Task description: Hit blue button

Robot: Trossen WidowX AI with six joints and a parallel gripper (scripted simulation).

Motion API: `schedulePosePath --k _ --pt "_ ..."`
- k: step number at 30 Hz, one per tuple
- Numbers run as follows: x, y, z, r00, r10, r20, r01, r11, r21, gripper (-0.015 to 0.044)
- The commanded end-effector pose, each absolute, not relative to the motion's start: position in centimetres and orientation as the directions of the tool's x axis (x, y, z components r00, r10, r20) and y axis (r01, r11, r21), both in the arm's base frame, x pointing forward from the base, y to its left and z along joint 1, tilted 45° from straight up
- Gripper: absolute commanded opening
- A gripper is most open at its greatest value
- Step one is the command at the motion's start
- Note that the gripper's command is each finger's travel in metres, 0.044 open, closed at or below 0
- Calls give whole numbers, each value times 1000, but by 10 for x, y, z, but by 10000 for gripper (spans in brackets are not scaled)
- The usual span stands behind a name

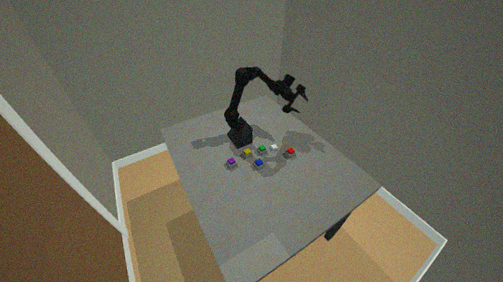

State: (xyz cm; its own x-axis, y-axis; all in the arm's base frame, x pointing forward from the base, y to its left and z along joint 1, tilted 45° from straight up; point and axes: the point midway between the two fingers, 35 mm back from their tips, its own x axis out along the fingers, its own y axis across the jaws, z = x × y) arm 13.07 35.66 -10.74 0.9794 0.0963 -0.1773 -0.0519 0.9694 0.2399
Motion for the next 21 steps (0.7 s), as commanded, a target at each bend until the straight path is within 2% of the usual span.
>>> schedulePosePath --k 1,6,14,21 --pt "132 357 -107 979 93 -181 -49 970 238 400" --pt "172 354 -88 955 2 -298 46 987 152 400" --pt "262 282 -41 811 -323 -487 184 932 -313 400" --pt "295 211 -4 624 -514 -589 161 822 -546 400"
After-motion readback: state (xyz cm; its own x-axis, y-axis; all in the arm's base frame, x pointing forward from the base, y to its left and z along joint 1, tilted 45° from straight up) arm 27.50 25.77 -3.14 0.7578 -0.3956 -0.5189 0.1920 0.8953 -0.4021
